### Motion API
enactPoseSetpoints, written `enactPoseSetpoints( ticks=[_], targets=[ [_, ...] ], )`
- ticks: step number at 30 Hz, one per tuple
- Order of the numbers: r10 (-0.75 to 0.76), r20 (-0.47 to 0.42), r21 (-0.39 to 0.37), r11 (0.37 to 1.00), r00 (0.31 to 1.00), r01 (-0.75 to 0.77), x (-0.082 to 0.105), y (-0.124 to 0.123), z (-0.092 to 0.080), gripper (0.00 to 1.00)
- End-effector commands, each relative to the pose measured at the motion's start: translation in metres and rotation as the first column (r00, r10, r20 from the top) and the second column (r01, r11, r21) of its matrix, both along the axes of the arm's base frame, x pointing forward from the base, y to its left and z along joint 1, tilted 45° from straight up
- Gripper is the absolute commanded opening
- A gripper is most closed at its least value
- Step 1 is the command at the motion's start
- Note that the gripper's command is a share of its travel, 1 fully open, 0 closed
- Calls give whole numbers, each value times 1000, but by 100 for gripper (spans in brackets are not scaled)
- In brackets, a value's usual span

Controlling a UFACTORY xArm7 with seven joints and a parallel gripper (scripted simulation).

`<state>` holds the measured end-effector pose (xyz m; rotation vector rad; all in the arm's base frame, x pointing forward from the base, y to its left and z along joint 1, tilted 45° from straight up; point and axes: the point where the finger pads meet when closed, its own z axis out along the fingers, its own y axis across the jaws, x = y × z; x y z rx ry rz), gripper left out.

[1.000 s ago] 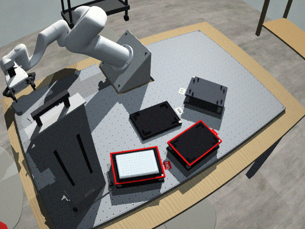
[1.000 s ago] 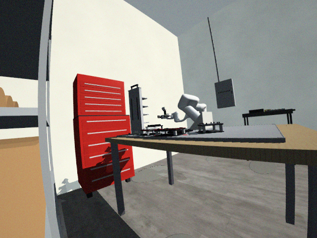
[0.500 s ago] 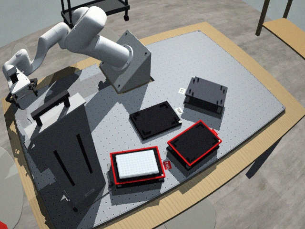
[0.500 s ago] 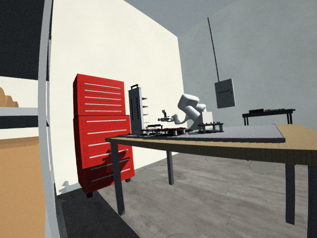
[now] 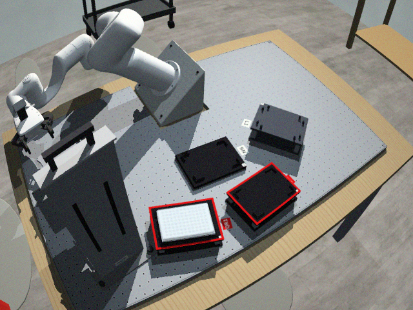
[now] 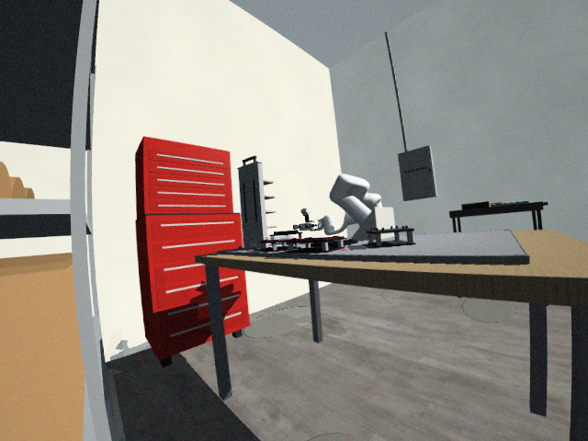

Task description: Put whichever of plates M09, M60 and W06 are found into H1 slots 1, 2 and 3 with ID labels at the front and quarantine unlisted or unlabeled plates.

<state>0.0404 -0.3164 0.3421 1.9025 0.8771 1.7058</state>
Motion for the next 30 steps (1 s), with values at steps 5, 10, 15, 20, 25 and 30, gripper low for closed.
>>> enactPoseSetpoints(
  ticks=[5, 10, 15, 20, 25, 30],
  targets=[
    [0, 0, -3, 1000, 1000, 0, -1, -7, -7, 100],
    [0, -1, -2, 1000, 1000, 0, -1, -7, -7, 100],
    [0, -1, -2, 1000, 1000, 0, -1, -7, -7, 100],
    [0, -1, -2, 1000, 1000, 0, -1, -7, -7, 100],
    [0, -1, -2, 1000, 1000, 0, 3, -7, -8, 100],
    [0, 0, -3, 1000, 1000, 0, 8, -7, -8, 100]
  ],
)
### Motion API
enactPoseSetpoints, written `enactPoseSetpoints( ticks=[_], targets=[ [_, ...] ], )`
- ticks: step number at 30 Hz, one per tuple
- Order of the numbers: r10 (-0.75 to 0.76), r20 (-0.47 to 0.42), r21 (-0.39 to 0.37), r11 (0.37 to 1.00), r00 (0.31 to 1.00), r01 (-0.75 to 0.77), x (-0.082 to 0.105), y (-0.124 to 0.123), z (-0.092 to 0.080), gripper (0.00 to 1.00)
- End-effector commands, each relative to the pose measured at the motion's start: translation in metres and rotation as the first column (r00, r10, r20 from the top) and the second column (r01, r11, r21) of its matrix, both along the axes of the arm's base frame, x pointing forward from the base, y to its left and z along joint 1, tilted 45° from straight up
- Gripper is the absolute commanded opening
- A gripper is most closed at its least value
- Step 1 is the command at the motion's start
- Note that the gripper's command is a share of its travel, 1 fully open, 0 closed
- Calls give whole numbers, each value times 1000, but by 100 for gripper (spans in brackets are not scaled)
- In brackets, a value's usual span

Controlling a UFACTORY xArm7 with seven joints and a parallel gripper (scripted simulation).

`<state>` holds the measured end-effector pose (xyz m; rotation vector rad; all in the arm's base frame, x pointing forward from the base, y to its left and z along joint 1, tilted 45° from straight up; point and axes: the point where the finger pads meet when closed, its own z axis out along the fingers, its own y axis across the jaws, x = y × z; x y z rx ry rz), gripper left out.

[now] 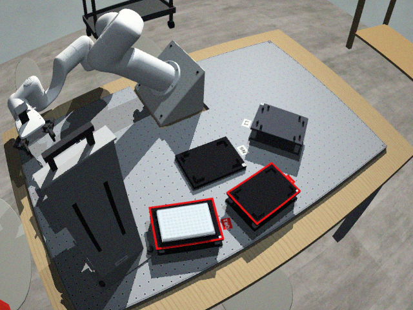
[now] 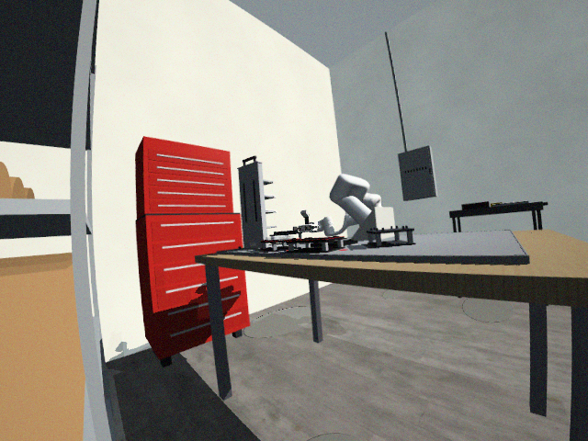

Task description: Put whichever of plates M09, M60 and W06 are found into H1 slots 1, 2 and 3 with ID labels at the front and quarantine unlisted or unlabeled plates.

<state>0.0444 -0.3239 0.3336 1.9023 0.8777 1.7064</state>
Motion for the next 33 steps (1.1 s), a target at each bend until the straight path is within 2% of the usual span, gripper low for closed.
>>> enactPoseSetpoints(
  ticks=[1, 33],
  targets=[
    [-1, -1, -3, 1000, 1000, 1, 5, 1, 0, 100],
    [-1, 0, -3, 1000, 1000, 1, 51, 5, -7, 100]
  ],
)
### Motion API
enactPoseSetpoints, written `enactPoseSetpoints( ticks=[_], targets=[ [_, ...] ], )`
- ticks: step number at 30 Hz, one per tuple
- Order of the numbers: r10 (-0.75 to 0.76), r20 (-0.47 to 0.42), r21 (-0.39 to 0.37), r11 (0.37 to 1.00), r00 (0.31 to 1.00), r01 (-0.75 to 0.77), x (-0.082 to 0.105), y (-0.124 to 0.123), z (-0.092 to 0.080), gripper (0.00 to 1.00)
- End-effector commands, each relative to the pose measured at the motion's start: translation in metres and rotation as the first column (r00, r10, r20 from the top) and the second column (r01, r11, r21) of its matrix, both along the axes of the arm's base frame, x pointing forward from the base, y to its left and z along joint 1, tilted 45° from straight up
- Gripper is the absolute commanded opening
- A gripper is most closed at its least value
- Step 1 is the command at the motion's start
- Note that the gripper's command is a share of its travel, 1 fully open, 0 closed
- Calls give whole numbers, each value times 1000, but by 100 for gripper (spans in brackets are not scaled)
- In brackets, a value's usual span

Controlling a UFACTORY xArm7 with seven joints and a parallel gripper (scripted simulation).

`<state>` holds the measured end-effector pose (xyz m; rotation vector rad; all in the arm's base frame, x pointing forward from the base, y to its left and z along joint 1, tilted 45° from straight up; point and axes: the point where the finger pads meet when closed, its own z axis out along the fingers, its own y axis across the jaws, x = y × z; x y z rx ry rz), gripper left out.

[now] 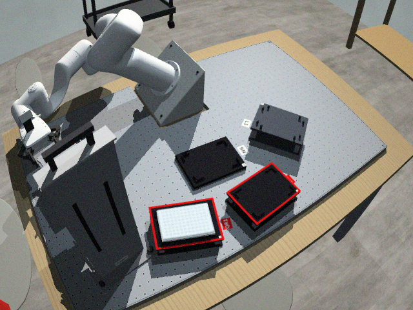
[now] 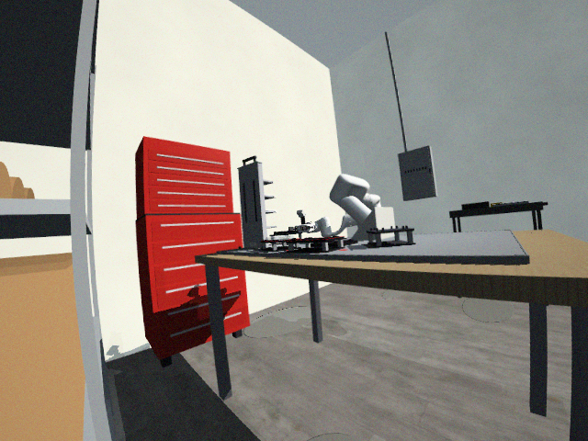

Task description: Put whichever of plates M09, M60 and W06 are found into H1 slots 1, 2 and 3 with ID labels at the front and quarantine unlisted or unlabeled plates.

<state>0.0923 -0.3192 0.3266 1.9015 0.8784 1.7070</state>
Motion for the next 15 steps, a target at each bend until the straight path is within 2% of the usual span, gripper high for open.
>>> enactPoseSetpoints(
  ticks=[1, 8, 15],
  targets=[
    [-1, 0, -2, 1000, 1000, 1, 5, 1, 0, 100],
    [-1, 0, -2, 1000, 1000, 1, 17, 2, -2, 100],
    [-1, 0, -2, 1000, 1000, 1, 17, 2, -2, 100]
  ],
)
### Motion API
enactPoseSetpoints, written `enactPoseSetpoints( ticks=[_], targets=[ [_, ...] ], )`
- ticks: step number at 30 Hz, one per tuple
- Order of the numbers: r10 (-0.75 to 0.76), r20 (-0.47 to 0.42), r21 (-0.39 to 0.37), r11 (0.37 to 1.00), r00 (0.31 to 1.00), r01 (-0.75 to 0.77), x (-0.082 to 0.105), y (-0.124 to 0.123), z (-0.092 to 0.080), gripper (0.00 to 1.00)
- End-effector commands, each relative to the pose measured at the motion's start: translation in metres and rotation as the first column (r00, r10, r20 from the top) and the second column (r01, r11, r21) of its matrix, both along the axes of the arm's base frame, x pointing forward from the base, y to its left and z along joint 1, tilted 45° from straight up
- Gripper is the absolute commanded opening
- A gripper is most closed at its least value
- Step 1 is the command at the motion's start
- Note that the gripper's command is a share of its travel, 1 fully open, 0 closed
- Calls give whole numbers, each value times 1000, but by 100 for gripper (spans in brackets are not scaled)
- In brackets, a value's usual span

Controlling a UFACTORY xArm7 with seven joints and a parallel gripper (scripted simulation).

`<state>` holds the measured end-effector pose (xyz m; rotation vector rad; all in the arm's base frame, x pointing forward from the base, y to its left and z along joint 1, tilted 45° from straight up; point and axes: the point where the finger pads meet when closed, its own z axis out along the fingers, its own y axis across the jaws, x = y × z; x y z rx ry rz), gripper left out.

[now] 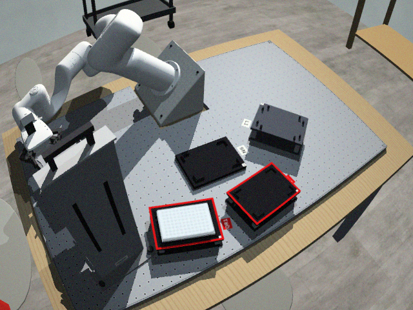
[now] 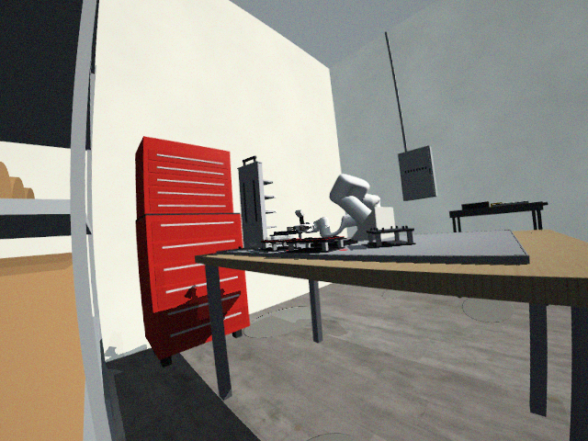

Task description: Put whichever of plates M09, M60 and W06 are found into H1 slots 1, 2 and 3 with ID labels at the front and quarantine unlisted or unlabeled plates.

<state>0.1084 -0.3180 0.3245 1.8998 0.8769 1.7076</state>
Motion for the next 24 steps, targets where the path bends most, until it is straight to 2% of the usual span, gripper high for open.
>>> enactPoseSetpoints(
  ticks=[1, 24],
  targets=[
    [0, -2, -2, 1000, 1000, 0, 0, 1, 0, 100],
    [0, -2, -2, 1000, 1000, 0, 12, 2, -1, 100]
  ],
)
